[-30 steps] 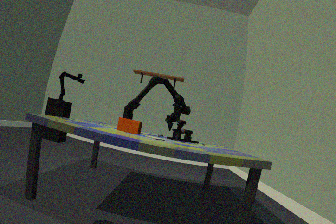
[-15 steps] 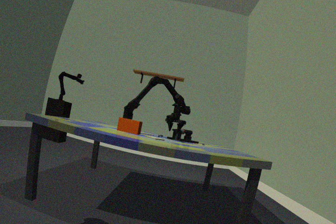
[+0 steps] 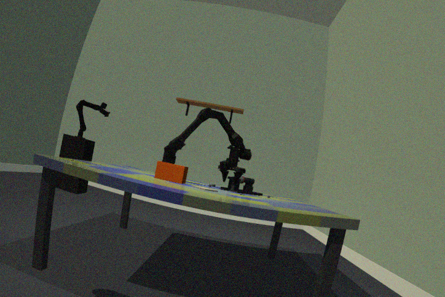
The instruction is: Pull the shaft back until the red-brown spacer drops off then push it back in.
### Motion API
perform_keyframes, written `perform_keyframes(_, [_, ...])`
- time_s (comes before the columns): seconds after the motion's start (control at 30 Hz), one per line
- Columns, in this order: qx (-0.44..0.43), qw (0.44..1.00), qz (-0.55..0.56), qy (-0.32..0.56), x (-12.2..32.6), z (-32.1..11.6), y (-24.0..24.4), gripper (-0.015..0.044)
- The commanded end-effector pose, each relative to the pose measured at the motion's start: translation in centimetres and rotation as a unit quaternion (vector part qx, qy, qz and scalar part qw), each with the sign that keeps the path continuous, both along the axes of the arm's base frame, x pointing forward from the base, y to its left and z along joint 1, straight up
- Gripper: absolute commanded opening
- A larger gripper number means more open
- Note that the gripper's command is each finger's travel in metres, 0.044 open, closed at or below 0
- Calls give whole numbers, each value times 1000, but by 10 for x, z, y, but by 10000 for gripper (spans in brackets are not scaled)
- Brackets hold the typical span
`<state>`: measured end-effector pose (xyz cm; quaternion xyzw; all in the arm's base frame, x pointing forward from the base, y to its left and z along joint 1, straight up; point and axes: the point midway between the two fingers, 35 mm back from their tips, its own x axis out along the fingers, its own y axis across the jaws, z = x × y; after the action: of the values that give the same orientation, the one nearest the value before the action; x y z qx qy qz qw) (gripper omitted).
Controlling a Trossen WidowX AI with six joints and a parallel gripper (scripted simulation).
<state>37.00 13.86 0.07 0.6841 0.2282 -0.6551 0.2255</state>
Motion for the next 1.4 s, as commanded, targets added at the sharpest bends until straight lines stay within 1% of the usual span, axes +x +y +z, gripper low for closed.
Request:
perform_keyframes(0.0, [-3, 1000, -1, 1, -1, -3, -1, 440])
perform_keyframes(0.2, [-3, 1000, -1, 1, -1, -3, -1, 440])
perform_keyframes(0.73, [-1, 1000, 0, 2, -1, -2, 0, 20])
perform_keyframes(0.83, [-1, 1000, 0, 2, -1, -2, 0, 0])
perform_keyframes(1.37, [-3, 1000, -1, 1, -9, -3, -7, 0])
